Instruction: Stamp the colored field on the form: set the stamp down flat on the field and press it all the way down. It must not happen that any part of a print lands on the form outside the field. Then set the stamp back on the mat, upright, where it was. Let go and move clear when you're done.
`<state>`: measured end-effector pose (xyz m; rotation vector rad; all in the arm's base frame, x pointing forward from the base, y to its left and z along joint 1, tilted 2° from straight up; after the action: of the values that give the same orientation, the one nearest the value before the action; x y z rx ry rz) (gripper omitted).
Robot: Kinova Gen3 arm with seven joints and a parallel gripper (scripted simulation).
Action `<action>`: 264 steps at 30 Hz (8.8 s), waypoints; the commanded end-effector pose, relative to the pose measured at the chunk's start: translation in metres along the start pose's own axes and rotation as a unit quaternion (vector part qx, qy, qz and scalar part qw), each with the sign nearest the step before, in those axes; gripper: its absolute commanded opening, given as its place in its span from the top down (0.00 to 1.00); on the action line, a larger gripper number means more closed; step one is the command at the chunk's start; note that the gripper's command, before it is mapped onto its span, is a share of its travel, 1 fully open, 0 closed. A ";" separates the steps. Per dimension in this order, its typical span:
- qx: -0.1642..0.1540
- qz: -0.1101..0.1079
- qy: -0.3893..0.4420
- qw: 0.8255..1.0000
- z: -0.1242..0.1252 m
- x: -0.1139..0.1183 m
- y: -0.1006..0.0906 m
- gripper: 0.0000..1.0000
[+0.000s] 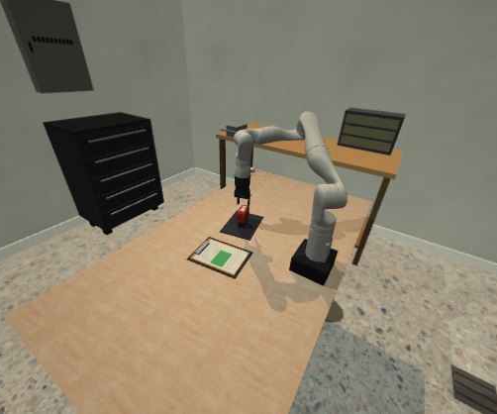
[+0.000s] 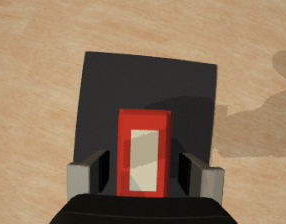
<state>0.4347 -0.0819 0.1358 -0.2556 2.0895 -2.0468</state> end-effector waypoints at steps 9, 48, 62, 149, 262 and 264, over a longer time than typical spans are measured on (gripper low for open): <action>0.000 0.004 0.002 1.000 0.001 -0.003 0.001 0.00; 0.000 0.004 0.002 1.000 0.001 -0.003 0.002 0.00; 0.000 0.004 0.001 1.000 0.000 -0.003 0.003 0.00; 0.001 0.004 0.000 1.000 0.000 -0.003 0.012 0.00; 0.001 0.004 0.000 1.000 0.000 -0.003 0.034 0.00; 0.001 0.004 0.000 1.000 0.000 -0.003 0.035 0.00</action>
<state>0.4365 -0.0832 0.1036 -0.2543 2.0857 -2.0498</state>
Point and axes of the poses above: the point where the finger pads meet when closed, its own y axis out along the fingers, its own x axis across the jaws, z = x × y, the point moved 6 cm from there along -y, back along the fingers, and after that the axes turned 1 degree about y, right-handed, at the moved point
